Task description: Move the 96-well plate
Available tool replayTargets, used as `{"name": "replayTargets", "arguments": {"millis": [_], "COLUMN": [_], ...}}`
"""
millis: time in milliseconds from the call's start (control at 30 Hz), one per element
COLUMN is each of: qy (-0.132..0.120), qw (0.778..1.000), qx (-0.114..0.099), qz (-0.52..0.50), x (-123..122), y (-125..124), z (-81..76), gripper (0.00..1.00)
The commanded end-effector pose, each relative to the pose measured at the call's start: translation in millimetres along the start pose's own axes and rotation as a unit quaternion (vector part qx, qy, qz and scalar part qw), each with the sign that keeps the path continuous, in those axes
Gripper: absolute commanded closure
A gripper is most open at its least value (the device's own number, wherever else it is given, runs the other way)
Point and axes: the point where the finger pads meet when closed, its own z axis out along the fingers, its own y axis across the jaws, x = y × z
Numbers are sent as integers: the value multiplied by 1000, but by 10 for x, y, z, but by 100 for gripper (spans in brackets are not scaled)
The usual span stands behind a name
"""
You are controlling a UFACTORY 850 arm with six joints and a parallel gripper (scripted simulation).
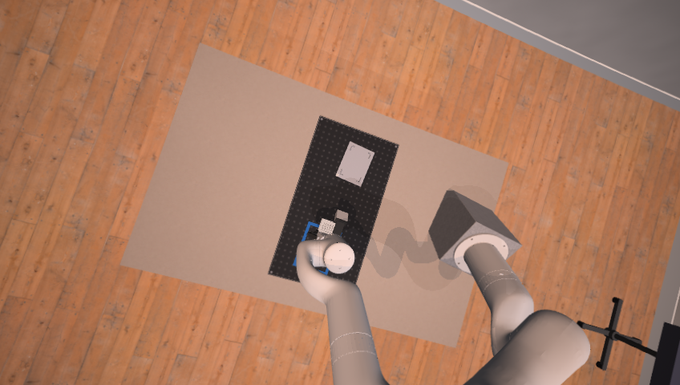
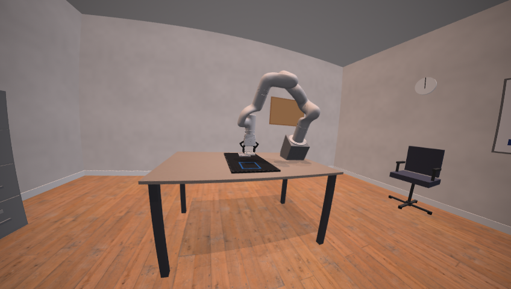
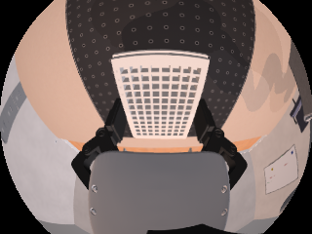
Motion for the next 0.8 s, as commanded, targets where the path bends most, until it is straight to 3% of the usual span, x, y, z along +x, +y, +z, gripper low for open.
{"name": "replayTargets", "arguments": {"millis": [0,633,767], "qy": [0,0,0], "qw": [1000,1000,1000], "qx": [1,1,1], "qz": [0,0,0], "x": [-136,-708,-725], "y": [-20,-59,-61], "z": [-3,14,14], "gripper": [100,100,100]}}
